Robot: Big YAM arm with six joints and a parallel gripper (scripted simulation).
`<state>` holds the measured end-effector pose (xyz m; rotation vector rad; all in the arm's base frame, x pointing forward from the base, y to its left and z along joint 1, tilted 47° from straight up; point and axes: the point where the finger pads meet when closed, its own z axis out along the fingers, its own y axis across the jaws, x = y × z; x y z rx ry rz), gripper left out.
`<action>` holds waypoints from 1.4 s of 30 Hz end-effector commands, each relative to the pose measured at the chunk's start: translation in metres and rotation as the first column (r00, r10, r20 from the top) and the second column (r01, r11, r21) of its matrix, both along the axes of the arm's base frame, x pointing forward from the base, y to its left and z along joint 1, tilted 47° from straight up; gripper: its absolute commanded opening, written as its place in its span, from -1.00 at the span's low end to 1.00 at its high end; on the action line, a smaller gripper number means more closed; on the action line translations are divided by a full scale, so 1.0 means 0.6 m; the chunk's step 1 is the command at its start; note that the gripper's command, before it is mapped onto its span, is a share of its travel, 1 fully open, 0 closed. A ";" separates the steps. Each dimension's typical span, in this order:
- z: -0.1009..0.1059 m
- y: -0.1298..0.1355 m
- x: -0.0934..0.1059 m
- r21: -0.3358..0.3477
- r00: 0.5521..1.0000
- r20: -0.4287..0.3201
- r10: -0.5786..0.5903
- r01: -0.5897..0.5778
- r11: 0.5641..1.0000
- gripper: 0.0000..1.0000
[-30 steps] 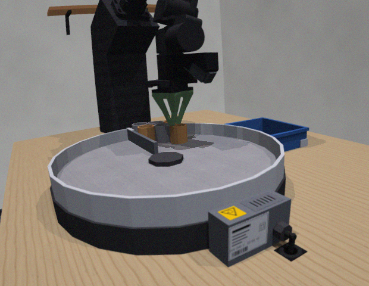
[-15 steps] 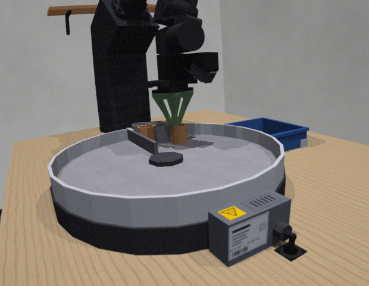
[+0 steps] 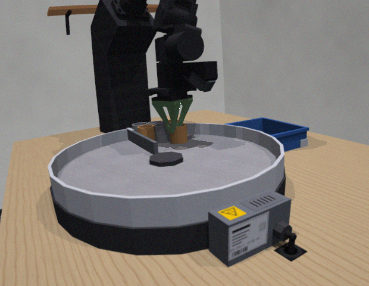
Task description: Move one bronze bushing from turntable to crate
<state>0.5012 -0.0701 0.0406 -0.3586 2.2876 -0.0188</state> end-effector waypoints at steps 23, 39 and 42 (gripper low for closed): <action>-0.010 0.010 0.011 0.007 1.000 0.000 0.006 -0.006 1.000 -0.63; -0.016 0.011 0.017 0.008 1.000 -0.001 0.005 -0.005 1.000 -0.63; -0.017 0.012 0.018 0.007 1.000 -0.001 0.006 -0.006 1.000 -0.63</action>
